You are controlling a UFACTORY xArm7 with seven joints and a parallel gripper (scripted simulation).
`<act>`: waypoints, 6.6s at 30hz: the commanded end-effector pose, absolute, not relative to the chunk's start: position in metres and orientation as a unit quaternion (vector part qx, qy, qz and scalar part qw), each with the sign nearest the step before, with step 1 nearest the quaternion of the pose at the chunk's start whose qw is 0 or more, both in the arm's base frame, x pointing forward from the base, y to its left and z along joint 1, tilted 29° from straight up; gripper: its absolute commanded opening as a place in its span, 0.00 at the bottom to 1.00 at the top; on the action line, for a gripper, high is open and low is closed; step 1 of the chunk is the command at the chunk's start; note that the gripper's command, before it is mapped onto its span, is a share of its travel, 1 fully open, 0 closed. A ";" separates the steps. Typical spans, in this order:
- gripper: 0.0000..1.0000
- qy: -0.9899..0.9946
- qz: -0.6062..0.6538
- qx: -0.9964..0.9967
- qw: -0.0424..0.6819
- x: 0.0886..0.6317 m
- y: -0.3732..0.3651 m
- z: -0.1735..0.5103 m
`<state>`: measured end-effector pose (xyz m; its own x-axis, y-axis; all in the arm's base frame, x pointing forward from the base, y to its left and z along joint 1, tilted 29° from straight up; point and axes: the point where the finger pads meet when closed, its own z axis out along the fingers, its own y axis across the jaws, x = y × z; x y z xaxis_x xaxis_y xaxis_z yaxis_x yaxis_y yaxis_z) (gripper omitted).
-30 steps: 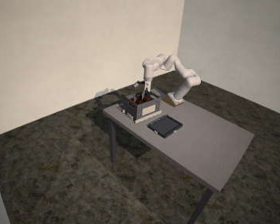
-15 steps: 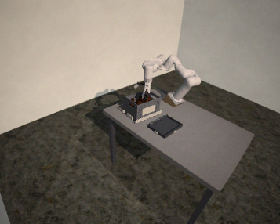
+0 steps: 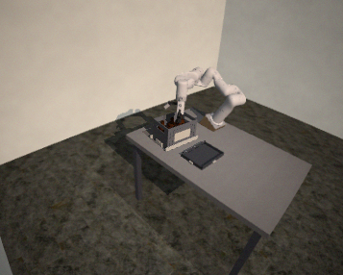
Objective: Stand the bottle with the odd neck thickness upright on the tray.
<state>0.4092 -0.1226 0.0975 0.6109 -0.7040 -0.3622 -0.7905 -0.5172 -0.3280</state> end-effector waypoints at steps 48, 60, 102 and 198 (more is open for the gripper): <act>0.65 0.432 0.090 -0.866 0.235 0.411 -0.123 0.097; 0.65 0.432 0.090 -0.866 0.235 0.411 -0.119 0.089; 0.65 0.432 0.090 -0.866 0.235 0.413 -0.105 0.064; 0.65 0.432 0.090 -0.866 0.235 0.413 -0.105 0.065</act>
